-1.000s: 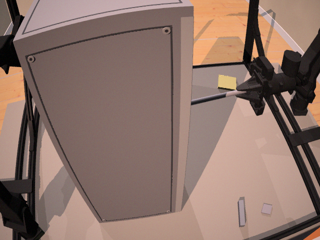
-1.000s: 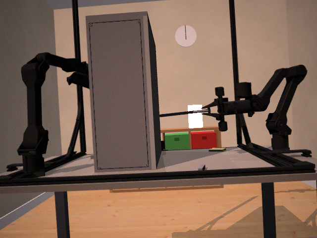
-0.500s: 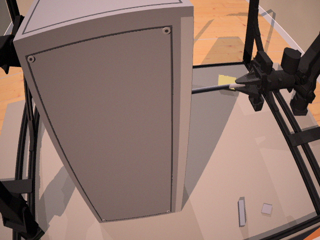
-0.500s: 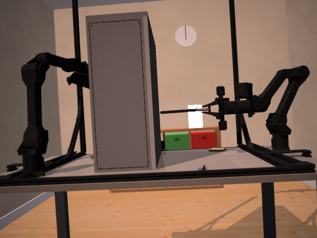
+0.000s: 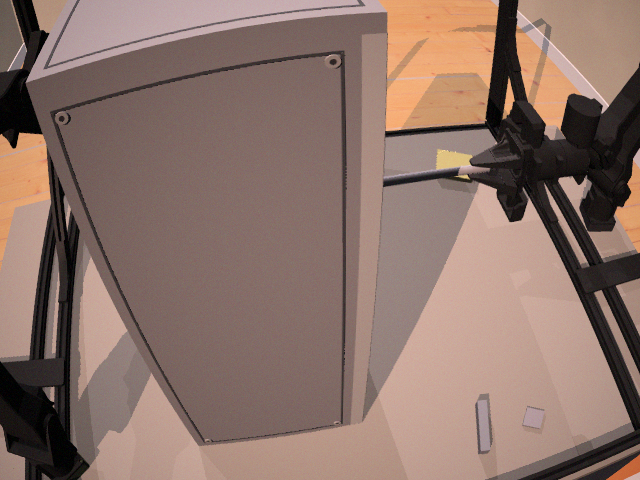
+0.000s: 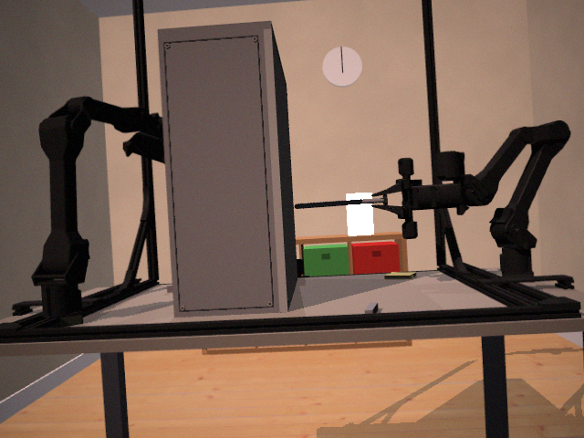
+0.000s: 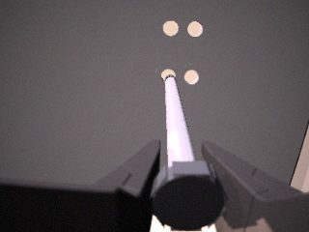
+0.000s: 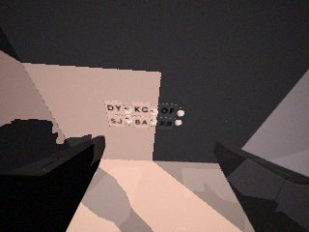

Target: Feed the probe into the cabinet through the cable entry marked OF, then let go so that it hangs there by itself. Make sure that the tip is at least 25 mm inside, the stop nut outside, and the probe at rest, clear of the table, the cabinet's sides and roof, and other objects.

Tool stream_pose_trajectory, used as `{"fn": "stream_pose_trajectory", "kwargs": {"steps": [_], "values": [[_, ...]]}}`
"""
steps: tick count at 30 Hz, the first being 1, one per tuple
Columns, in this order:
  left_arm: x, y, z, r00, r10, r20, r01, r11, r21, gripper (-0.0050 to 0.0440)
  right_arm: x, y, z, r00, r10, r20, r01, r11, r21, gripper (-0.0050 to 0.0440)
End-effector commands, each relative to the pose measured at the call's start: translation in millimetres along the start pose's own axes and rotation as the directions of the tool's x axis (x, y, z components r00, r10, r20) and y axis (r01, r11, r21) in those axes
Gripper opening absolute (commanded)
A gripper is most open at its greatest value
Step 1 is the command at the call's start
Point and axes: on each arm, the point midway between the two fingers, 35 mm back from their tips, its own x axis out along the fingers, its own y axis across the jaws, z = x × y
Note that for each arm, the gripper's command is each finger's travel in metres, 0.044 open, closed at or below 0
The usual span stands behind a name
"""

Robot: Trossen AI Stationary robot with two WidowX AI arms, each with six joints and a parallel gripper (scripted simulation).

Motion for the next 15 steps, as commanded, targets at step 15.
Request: {"fn": "stream_pose_trajectory", "kwargs": {"steps": [15], "values": [[2.9, 2.3, -0.3, 1.0, 0.007, -0.002, -0.007, 1.0, 0.004, 0.0, -0.4, -0.9, 0.8, 1.0, -0.003, 0.003, 0.003, 1.0, 0.002, 0.044]]}}
